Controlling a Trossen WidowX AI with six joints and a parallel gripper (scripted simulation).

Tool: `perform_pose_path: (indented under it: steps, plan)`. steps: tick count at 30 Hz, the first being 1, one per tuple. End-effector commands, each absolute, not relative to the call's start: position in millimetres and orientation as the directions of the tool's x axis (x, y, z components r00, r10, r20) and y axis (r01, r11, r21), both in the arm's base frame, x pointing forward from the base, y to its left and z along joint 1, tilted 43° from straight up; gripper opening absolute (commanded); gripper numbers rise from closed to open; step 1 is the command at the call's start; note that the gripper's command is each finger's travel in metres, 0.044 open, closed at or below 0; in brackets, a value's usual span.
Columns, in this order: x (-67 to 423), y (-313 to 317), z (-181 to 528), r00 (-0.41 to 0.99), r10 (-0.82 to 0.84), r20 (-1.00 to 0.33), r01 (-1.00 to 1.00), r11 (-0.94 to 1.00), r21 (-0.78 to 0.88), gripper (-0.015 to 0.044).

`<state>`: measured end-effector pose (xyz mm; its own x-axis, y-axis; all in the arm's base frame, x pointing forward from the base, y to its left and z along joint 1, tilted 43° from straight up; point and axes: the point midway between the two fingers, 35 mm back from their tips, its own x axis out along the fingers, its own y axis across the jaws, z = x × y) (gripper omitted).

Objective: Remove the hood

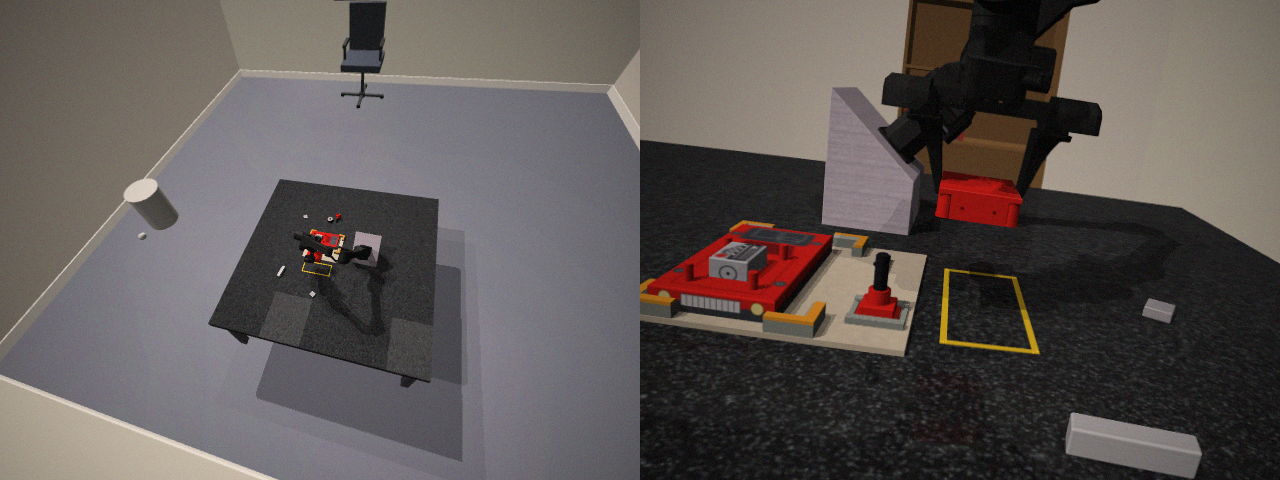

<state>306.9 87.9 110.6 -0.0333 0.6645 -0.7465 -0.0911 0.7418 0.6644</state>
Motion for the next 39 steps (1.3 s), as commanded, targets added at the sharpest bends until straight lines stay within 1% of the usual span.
perform_pose_path:
  steps: [1, 5, 39]
  plan:
    - [297, 98, 120, -0.036, 0.671, -0.741, -0.087, 0.736, 0.671, 0.0000]
    - [290, 104, 125, -0.038, 0.673, -0.739, -0.088, 0.734, 0.673, 0.0000]
    - [292, 118, 109, -0.037, 0.672, -0.740, -0.088, 0.735, 0.672, 0.0000]
